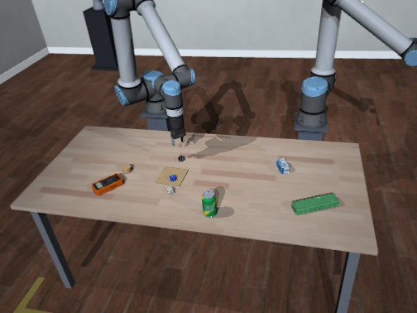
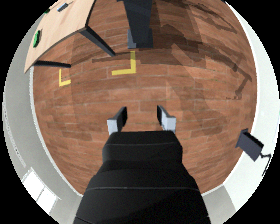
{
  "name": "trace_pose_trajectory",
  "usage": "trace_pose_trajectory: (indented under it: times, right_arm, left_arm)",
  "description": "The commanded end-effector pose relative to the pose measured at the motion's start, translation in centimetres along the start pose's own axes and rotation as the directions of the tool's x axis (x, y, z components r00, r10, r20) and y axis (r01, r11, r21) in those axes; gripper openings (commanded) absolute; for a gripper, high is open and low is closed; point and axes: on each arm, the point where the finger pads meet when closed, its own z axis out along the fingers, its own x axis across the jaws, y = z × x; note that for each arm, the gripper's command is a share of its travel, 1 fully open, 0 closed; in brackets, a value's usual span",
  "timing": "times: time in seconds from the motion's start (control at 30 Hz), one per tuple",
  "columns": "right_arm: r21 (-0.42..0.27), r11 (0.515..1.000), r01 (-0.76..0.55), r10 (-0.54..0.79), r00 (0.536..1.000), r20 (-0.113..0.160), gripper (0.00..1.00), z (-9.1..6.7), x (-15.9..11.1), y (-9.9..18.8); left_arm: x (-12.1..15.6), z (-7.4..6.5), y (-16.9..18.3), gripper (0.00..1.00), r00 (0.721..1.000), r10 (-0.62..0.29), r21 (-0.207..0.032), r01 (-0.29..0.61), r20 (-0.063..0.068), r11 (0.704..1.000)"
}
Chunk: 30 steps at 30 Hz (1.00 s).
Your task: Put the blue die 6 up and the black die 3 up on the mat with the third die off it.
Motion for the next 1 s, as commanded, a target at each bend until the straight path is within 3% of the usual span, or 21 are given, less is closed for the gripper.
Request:
trace_pose_trajectory:
  times: [0.0, 0.2, 0.43, 0.7, 0.77, 0.97]
  right_arm:
    - [-0.002, 0.992, 0.124, -0.124, 0.992, -0.001, 1.00, 0.0, -0.2, -0.1]
    - [-0.002, 0.972, 0.234, -0.234, 0.972, 0.000, 1.00, 0.2, -0.5, -0.3]
    - [-0.002, 0.907, 0.420, -0.420, 0.907, 0.000, 1.00, 0.4, -0.8, -0.5]
    - [-0.002, 0.789, 0.614, -0.614, 0.789, 0.001, 1.00, 0.7, -1.2, -0.6]
    - [-0.002, 0.789, 0.614, -0.614, 0.789, 0.001, 1.00, 0.7, -1.2, -0.6]
    - [-0.002, 0.650, 0.760, -0.760, 0.650, 0.001, 1.00, 1.0, -1.4, -0.7]
  left_arm:
    - [0.0, -0.1, 0.1, 1.00, 1.000, 0.000, -0.002, 0.000, 0.000, 1.000]
    - [0.0, -0.1, 0.1, 1.00, 1.000, 0.000, -0.002, 0.000, 0.000, 1.000]
    - [0.0, -0.1, 0.1, 1.00, 1.000, 0.000, -0.002, 0.000, 0.000, 1.000]
    - [0.0, -0.1, 0.1, 1.00, 1.000, 0.000, -0.002, 0.000, 0.000, 1.000]
    - [0.0, -0.1, 0.1, 1.00, 1.000, 0.000, -0.002, 0.000, 0.000, 1.000]
    - [0.0, -0.1, 0.1, 1.00, 1.000, 0.000, -0.002, 0.000, 0.000, 1.000]
